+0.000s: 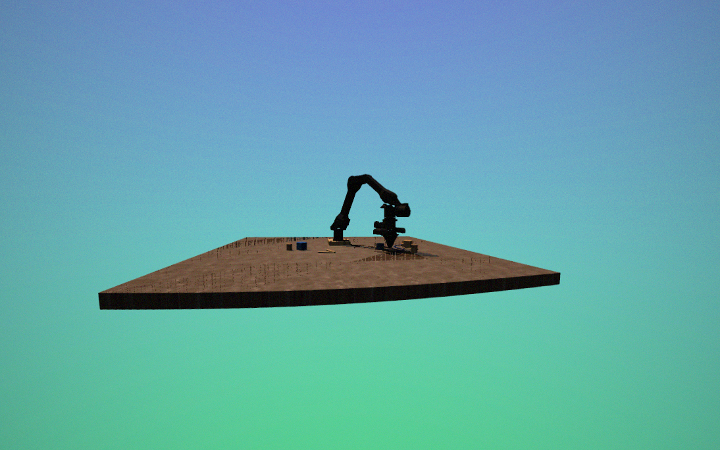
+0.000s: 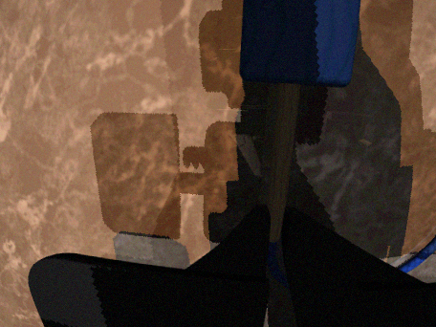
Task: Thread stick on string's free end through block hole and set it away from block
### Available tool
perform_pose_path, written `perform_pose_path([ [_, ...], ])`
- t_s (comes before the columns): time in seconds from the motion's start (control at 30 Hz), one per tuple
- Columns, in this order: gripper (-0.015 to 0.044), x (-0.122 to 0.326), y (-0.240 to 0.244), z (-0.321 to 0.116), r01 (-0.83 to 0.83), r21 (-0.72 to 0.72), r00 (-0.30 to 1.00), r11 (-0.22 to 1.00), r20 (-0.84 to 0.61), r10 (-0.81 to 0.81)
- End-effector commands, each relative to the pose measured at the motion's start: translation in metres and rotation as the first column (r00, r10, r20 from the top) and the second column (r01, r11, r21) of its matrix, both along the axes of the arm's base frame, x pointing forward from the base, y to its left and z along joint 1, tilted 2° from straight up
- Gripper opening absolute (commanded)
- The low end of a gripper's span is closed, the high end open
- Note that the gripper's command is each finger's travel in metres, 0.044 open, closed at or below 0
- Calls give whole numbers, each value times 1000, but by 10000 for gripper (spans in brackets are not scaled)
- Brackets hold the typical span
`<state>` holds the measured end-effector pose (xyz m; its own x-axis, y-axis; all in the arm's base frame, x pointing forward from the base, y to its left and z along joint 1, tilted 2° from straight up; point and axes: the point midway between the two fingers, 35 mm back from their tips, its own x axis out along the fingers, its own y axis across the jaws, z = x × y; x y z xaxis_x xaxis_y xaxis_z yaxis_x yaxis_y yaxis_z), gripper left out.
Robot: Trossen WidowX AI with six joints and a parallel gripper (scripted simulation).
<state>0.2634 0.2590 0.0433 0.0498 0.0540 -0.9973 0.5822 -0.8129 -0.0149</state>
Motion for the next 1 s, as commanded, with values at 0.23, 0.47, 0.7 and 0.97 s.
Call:
perform_pose_path([
  [0.23,0,-13,-10,-2,7,-5,1000,1000,-1,-7],
  [0.47,0,-21,-16,-3,7,-5,1000,1000,-2,-7],
  [0.7,0,-29,-21,-4,7,-6,1000,1000,-2,-7],
  [0.97,26,-32,-22,-3,0,-2,1000,1000,-3,0],
])
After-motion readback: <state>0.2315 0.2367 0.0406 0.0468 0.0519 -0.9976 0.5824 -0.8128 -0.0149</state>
